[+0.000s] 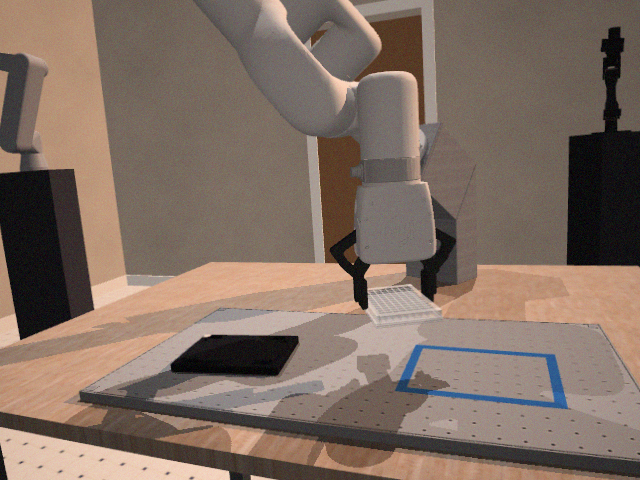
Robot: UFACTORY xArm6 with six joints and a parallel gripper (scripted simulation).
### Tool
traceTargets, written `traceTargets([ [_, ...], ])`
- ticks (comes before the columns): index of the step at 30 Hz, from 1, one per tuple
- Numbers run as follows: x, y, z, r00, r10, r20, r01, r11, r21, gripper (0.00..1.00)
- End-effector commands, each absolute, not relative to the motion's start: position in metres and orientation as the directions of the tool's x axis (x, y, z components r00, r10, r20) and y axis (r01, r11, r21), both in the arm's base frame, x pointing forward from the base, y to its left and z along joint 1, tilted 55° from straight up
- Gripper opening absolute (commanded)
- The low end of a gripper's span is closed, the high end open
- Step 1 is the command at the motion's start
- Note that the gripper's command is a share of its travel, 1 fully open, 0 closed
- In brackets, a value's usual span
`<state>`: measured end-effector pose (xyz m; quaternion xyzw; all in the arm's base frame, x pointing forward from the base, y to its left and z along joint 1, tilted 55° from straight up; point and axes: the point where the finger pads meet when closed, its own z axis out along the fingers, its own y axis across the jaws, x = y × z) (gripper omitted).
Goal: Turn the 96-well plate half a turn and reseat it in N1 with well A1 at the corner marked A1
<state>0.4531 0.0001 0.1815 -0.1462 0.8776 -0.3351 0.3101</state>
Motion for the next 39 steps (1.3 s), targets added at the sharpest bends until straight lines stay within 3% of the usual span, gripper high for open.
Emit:
traceTargets([
  [1, 0.449, -0.012, 0.190, -0.756, -0.353, -0.550, 0.068, 0.795, -0.603, 0.00],
  [21, 0.432, -0.063, 0.217, -0.586, 0.157, -0.795, 0.483, 0.855, -0.187, 0.00],
  [39, 0.417, -0.108, 0.241, -0.259, 0.570, -0.780, 0.714, 0.657, 0.243, 0.00],
])
